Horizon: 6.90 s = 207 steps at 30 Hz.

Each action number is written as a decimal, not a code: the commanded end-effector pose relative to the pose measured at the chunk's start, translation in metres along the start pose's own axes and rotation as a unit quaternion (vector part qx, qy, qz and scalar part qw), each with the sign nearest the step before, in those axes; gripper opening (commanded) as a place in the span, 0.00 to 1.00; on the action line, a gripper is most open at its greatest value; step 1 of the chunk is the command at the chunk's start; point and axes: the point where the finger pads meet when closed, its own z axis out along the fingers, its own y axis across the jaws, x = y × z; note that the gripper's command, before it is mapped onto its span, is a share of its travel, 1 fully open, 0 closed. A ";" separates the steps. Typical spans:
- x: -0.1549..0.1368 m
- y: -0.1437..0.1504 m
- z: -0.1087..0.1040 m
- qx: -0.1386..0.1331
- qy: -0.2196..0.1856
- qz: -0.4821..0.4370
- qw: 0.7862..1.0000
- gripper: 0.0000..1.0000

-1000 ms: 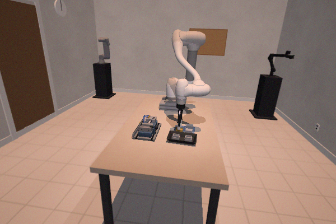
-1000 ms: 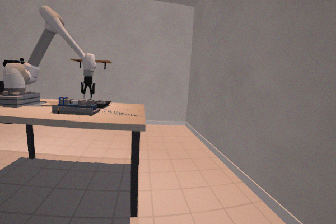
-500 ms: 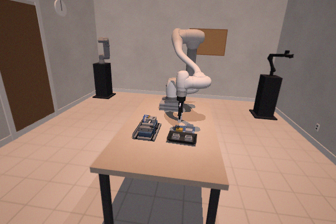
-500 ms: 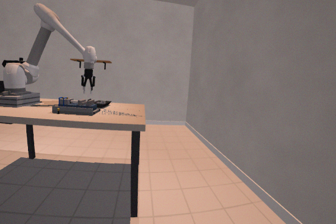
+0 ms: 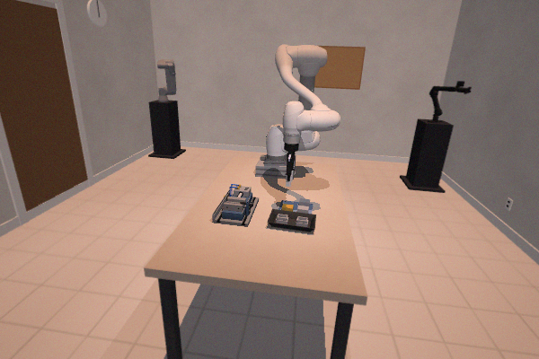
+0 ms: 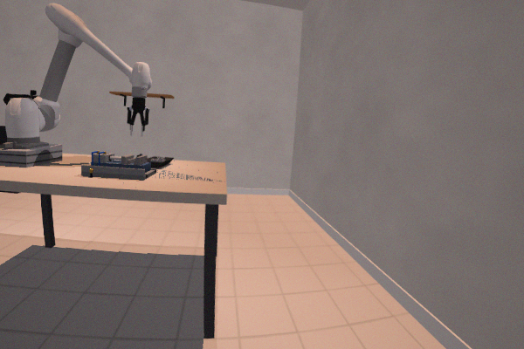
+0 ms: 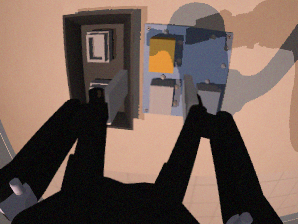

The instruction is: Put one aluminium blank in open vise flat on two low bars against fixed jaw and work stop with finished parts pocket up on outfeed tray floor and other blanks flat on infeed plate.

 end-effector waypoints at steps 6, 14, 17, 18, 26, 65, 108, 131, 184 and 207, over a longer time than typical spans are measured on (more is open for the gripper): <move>0.000 0.000 -0.005 0.000 0.000 0.000 1.000 0.00; 0.000 0.000 -0.005 0.000 0.000 0.000 1.000 0.00; 0.000 0.000 -0.005 0.000 0.000 0.000 1.000 0.00; 0.000 0.000 -0.005 0.000 0.000 0.000 1.000 0.00; 0.000 0.000 -0.005 0.000 0.000 0.000 1.000 0.00; -0.087 0.093 -0.004 0.000 0.000 0.000 1.000 0.40; -0.087 0.093 0.024 0.000 0.000 0.000 1.000 0.40; -0.088 0.093 0.105 0.000 0.000 0.000 1.000 0.40; -0.088 0.093 0.129 0.000 0.000 0.000 1.000 0.40; -0.088 0.093 0.131 0.000 0.000 0.000 1.000 0.40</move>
